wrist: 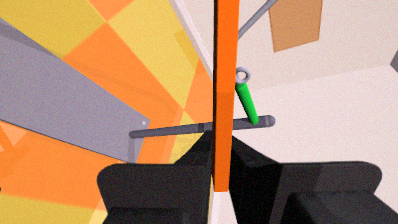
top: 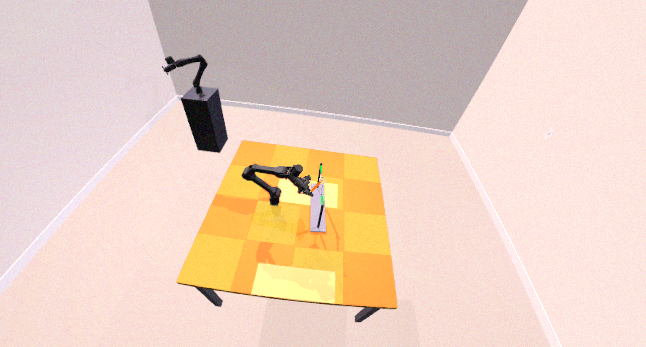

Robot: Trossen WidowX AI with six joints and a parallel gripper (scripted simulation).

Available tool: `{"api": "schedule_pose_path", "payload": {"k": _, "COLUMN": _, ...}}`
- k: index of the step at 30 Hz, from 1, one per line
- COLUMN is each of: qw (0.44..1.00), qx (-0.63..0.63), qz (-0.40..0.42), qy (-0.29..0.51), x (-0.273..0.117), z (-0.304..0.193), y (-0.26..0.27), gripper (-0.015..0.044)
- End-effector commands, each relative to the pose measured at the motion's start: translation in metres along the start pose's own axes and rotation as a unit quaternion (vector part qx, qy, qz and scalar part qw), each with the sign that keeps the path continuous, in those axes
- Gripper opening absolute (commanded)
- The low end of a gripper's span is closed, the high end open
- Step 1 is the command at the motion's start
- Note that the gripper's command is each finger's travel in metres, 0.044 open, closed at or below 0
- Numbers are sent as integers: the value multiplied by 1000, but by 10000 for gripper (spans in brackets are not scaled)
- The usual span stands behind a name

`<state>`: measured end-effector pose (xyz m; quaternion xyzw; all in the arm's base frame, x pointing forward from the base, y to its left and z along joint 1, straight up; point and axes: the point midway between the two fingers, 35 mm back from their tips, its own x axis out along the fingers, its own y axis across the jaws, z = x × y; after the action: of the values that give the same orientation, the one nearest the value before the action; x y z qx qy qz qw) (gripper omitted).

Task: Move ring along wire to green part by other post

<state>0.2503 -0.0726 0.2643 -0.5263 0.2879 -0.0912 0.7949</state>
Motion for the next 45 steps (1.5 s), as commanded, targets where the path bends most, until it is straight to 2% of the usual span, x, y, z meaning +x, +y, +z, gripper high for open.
{"api": "schedule_pose_path", "payload": {"k": 1, "qw": 1000, "qx": 0, "qz": 1, "qy": 2, "x": 0, "z": -1, "y": 5, "gripper": -150}}
{"api": "schedule_pose_path", "payload": {"k": 14, "qw": 998, "qx": 49, "qz": 42, "qy": 3, "x": -1, "z": -1, "y": 29, "gripper": -150}}
{"api": "schedule_pose_path", "payload": {"k": 27, "qw": 973, "qx": 177, "qz": 151, "qy": 7, "x": -9, "z": 8, "y": 71, "gripper": -150}}
{"api": "schedule_pose_path", "payload": {"k": 45, "qw": 881, "qx": 392, "qz": 246, "qy": -101, "x": -10, "z": 47, "y": 131, "gripper": -150}}
